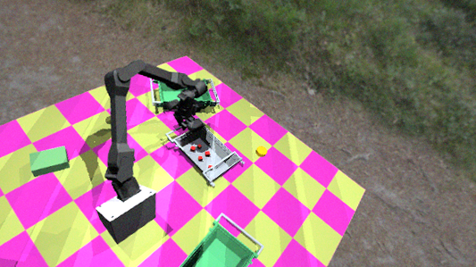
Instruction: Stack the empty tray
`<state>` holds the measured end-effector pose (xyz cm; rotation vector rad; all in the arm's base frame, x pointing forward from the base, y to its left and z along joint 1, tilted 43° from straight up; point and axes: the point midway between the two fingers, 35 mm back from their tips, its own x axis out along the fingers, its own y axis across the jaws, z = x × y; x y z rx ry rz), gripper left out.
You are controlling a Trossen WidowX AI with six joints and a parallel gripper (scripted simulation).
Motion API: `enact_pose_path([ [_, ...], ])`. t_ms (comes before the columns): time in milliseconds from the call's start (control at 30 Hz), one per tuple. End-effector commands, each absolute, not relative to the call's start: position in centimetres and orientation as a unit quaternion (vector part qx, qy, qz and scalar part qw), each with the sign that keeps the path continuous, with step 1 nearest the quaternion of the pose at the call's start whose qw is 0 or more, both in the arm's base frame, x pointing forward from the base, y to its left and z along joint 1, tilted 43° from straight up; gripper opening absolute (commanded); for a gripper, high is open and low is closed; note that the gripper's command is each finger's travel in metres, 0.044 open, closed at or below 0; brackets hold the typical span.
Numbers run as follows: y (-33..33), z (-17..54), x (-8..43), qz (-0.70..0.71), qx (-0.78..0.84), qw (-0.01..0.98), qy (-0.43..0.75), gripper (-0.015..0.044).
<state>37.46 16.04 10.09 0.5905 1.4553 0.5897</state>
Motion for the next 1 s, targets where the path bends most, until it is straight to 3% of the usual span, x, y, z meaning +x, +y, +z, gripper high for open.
enact_pose_path([
  [0, 16.3, 9.4, 37.5, 0.257, 0.263, 0.668, 0.647, 0.0084],
  [967, 10.3, 8.3, 37.4, 0.255, 0.262, 0.668, 0.648, 0.0084],
])
